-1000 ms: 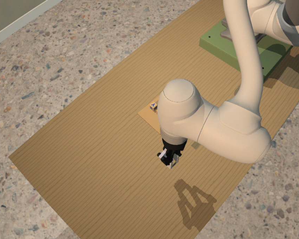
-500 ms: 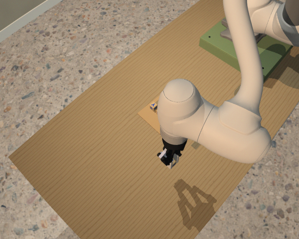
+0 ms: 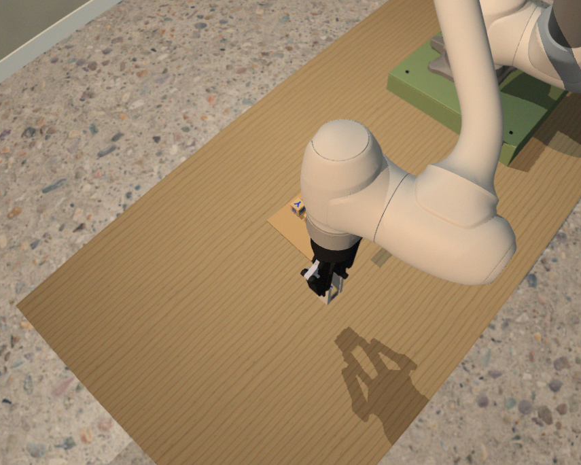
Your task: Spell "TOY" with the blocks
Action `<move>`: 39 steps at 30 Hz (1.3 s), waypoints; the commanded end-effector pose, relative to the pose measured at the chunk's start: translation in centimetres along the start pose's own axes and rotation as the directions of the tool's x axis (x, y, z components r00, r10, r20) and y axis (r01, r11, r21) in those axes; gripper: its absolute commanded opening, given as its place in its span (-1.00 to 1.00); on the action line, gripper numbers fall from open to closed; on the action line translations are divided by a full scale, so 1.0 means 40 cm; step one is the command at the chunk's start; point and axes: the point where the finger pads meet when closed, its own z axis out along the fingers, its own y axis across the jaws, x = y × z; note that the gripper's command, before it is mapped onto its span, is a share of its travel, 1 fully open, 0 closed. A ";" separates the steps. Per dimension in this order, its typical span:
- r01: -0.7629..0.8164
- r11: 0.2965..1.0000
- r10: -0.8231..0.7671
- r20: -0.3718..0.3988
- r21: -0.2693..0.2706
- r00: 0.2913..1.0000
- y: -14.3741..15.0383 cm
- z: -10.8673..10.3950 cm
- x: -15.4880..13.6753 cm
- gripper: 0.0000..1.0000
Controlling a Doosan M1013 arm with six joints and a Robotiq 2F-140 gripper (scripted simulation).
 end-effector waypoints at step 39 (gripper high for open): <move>0.004 1.000 -0.004 0.001 0.002 1.000 0.346 0.063 0.338 -0.74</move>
